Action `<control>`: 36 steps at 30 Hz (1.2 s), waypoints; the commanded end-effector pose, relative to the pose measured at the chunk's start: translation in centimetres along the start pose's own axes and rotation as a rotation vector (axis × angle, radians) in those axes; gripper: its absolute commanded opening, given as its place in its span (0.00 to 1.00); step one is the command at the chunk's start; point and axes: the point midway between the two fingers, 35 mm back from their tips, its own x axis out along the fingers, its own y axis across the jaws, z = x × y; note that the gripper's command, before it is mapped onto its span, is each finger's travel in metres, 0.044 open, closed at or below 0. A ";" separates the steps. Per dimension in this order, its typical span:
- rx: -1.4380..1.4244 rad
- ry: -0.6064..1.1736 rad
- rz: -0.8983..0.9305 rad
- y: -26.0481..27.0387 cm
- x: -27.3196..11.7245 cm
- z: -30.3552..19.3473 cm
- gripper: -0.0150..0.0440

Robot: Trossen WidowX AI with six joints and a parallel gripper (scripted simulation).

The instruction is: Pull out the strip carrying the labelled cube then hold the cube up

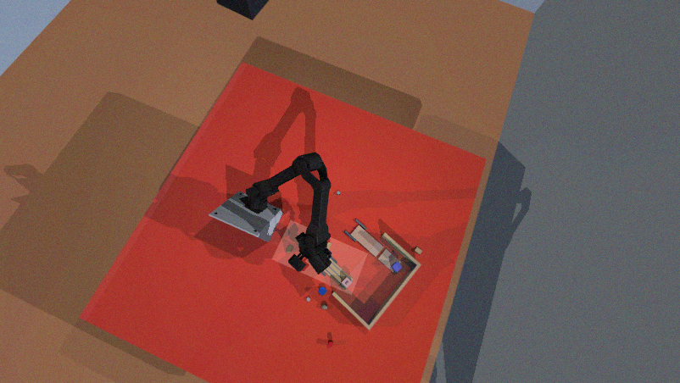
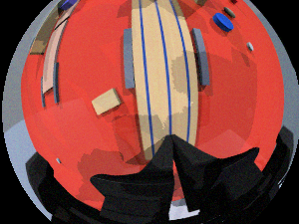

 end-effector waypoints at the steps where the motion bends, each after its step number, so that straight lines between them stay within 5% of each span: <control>1: 0.002 0.025 -0.001 0.0 0.5 -1.3 0.25; 36: 0.004 0.027 -0.002 0.1 0.4 -6.6 0.25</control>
